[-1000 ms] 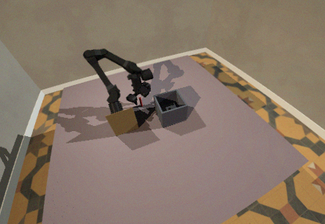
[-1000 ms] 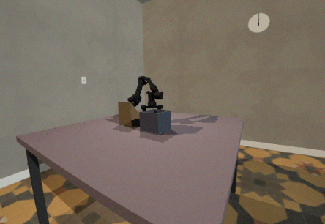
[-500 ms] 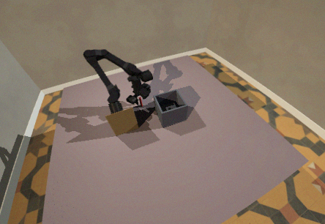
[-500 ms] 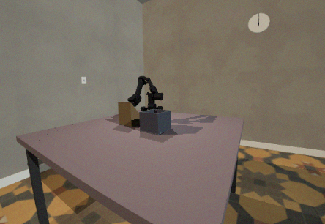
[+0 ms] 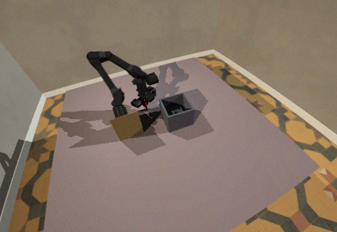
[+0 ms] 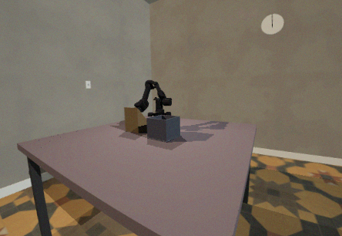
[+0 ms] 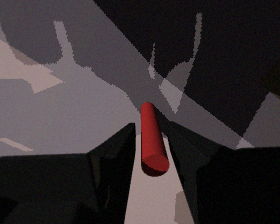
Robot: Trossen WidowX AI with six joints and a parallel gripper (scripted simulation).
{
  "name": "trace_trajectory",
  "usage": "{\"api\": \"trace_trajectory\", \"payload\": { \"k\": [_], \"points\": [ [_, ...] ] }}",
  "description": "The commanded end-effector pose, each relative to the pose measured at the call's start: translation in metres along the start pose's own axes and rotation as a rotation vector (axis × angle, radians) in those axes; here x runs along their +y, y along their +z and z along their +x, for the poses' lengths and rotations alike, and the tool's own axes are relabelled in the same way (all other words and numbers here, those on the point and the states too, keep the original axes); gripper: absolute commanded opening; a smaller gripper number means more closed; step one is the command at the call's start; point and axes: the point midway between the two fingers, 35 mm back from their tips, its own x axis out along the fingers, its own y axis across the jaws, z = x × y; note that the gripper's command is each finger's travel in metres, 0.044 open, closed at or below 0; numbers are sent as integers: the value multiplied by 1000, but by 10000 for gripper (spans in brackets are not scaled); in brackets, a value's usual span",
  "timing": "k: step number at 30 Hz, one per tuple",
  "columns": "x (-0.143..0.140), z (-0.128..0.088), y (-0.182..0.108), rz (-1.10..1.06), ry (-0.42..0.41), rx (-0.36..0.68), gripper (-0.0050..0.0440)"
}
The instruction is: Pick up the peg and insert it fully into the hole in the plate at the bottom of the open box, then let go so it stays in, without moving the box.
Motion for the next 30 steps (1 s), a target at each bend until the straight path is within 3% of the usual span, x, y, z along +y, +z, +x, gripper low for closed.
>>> {"api": "trace_trajectory", "payload": {
  "k": [1, 13, 19, 30],
  "points": [
    [0, 0, 0, -1, 3, 1, 88],
    [0, 0, 0, 0, 3, 1, 0],
    [1, -7, 2, 0, 1, -5, 0],
    [2, -41, 9, 2, -9, -22, 0]
  ]
}}
